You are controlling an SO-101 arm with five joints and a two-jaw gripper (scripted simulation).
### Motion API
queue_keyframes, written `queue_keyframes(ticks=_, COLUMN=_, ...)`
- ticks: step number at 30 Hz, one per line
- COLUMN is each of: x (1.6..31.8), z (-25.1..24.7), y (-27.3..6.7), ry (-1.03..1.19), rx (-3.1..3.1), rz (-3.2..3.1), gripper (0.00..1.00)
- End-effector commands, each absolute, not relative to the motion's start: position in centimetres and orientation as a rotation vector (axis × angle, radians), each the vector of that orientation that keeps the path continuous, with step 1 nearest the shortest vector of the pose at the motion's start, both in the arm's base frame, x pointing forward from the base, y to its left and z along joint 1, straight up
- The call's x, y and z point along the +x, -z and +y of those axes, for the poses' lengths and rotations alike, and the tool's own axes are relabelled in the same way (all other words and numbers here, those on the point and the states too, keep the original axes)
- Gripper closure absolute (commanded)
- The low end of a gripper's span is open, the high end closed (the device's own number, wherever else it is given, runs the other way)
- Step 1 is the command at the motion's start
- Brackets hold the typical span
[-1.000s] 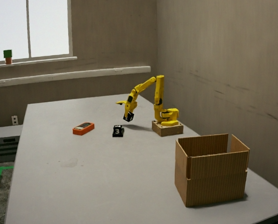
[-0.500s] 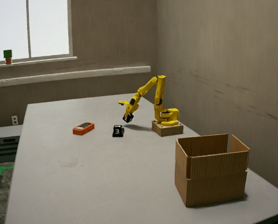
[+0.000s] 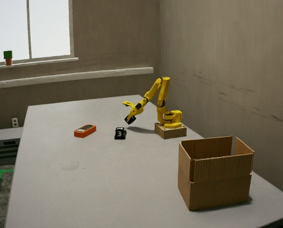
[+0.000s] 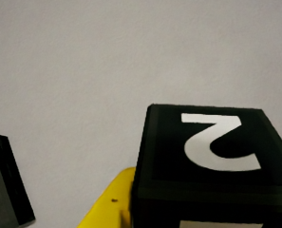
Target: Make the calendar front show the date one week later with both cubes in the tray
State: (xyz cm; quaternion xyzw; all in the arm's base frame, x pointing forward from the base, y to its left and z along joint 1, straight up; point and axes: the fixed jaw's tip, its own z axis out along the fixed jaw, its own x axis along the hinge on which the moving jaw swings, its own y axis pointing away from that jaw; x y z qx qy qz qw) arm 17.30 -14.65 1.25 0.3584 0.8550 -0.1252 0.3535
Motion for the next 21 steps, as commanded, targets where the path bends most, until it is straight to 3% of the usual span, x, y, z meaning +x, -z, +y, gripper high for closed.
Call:
queue_keyframes(ticks=1, x=17.33, z=-14.81, y=-1.59, ry=0.337, rx=0.914, rz=2.188, gripper=1.0)
queue_keyframes(ticks=21, x=17.89, z=-15.39, y=-1.03, ry=0.382, rx=0.862, rz=2.077, gripper=1.0)
